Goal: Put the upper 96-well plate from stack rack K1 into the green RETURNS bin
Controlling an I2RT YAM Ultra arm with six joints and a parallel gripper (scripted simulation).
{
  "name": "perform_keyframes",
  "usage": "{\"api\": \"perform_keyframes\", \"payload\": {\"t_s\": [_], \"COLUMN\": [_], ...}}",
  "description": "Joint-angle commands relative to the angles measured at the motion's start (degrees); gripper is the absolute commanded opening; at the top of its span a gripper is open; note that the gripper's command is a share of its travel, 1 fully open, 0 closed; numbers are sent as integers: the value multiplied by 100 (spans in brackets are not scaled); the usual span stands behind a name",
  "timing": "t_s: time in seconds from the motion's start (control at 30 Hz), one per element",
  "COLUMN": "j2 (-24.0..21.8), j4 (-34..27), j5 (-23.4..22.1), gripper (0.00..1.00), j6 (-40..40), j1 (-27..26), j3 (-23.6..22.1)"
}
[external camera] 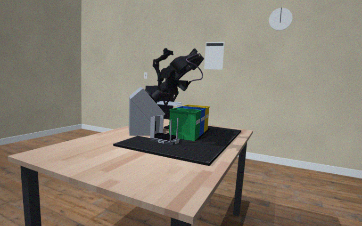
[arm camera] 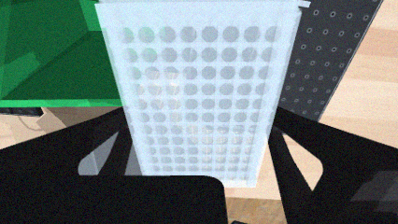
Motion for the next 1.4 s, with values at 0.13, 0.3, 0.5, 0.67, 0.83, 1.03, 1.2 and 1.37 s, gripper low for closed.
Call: {"api": "perform_keyframes", "payload": {"t_s": [0.13,0.3,0.5,0.67,0.83,1.03,1.2,1.37], "j2": [-650,-866,-1275,-1619,-1846,-2233,-2564,-2762], "j4": [-85,-122,-183,-253,-293,-375,-442,-479], "j5": [-201,-224,-277,-315,-342,-383,-415,-433], "gripper": [0,0,0,0,0,0,0,0], "j6": [190,303,557,781,949,1256,1556,1746], "j1": [68,224,359,580,584,919,1131,1263], "j3": [-287,-385,-558,-672,-688,-822,-869,-843]}}
